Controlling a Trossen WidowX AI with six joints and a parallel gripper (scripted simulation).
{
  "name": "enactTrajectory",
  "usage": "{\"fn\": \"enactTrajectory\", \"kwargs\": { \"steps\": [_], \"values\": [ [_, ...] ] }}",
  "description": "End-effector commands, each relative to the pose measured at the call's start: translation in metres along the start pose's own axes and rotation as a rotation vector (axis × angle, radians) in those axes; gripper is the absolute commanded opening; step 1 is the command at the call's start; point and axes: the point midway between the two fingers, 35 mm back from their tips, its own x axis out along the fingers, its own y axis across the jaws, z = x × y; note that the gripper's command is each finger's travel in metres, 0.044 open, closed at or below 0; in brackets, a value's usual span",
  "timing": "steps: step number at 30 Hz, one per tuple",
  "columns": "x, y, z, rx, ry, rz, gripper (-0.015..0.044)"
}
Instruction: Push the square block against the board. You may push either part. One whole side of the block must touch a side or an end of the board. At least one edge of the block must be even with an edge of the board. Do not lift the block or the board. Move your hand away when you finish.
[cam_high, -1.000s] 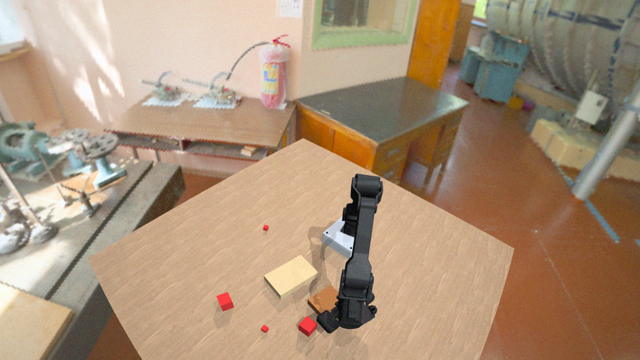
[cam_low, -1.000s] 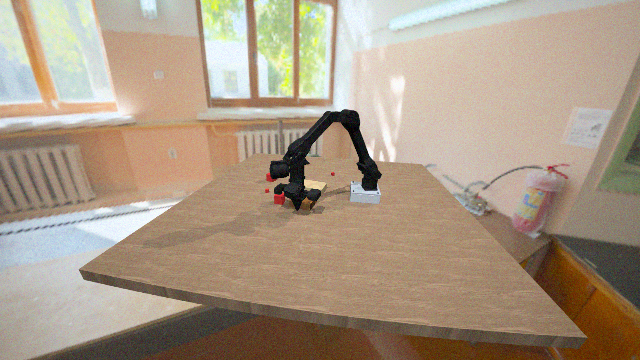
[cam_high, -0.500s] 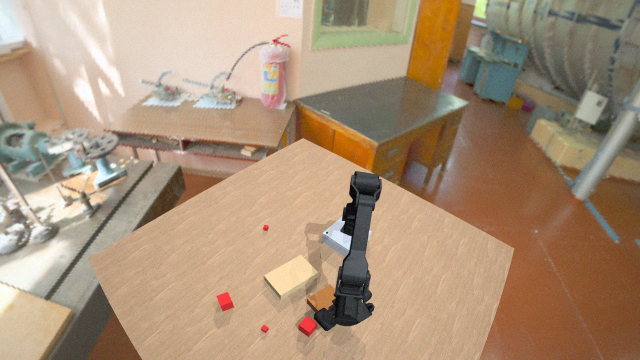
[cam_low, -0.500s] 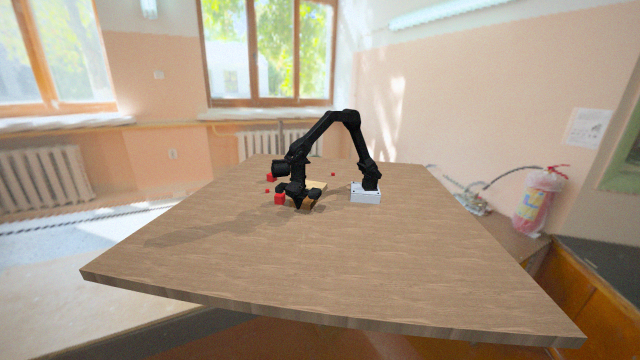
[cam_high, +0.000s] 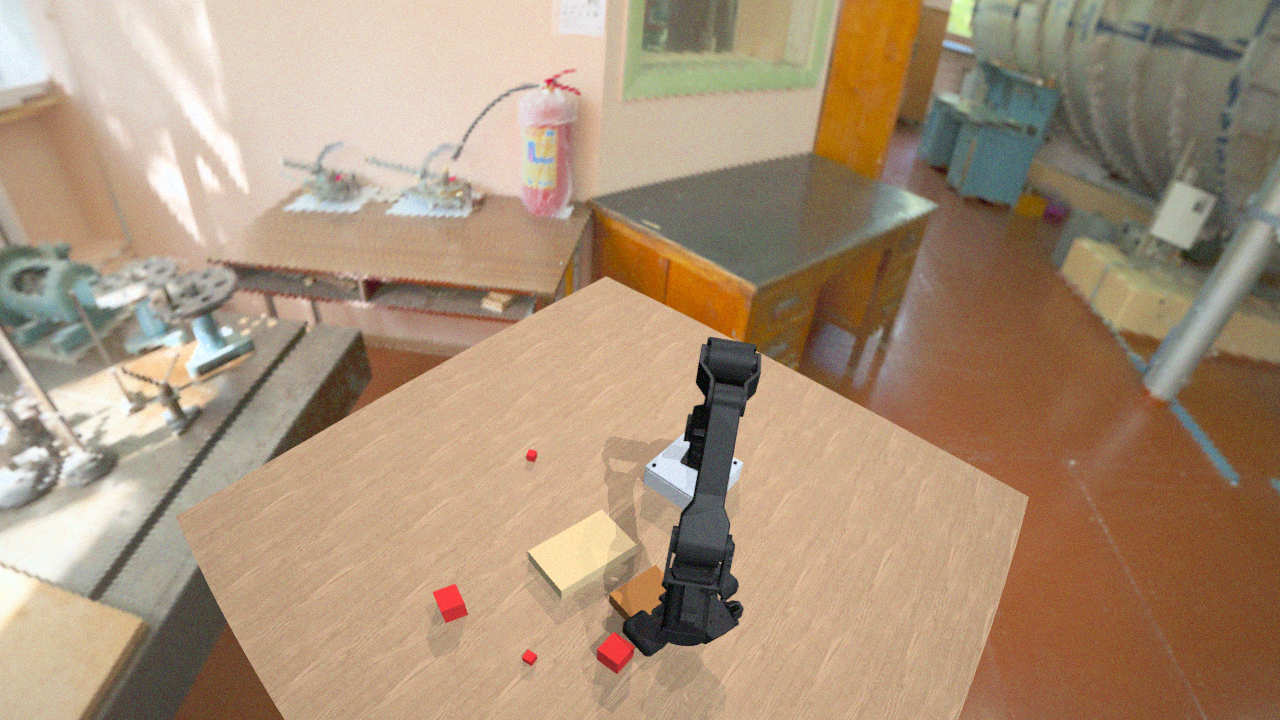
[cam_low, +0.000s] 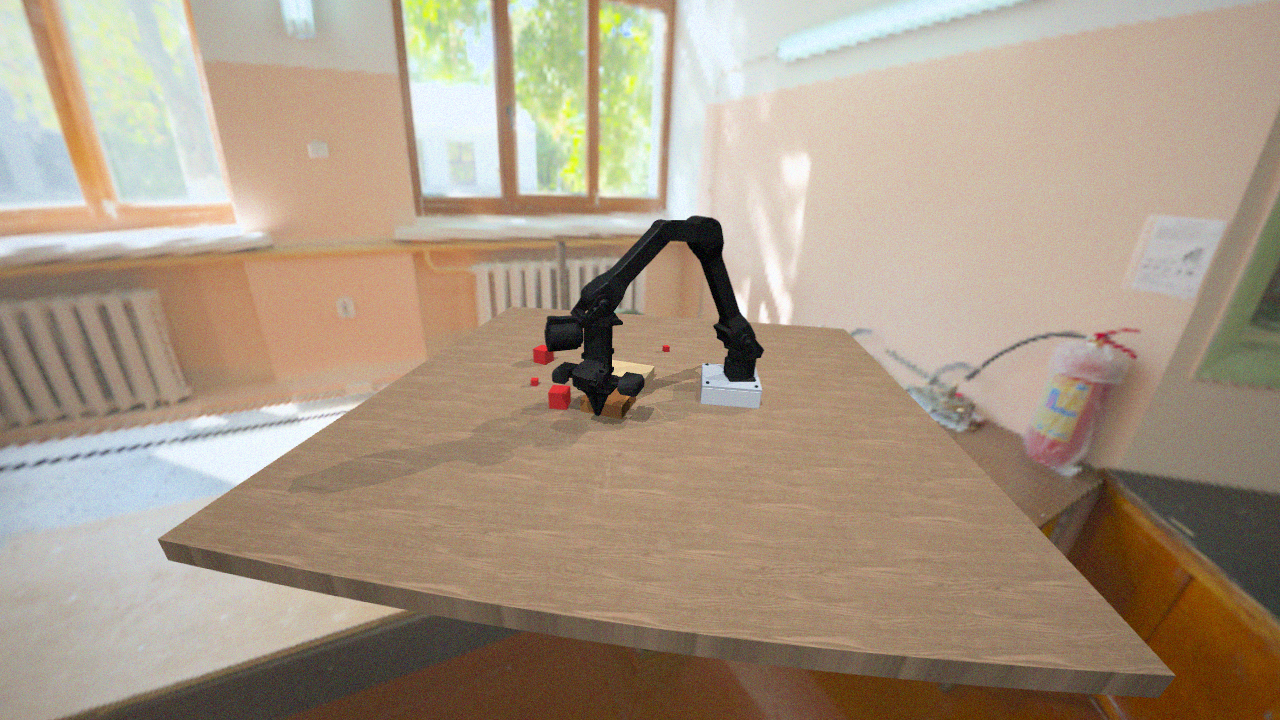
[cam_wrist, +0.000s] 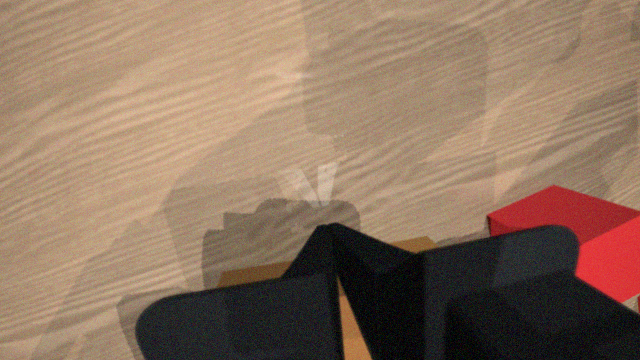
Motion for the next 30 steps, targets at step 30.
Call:
{"fn": "enactTrajectory", "kwargs": {
  "steps": [30],
  "values": [
    [0.002, 0.000, -0.030, 0.000, 0.010, 0.002, 0.0000]
  ]
}}
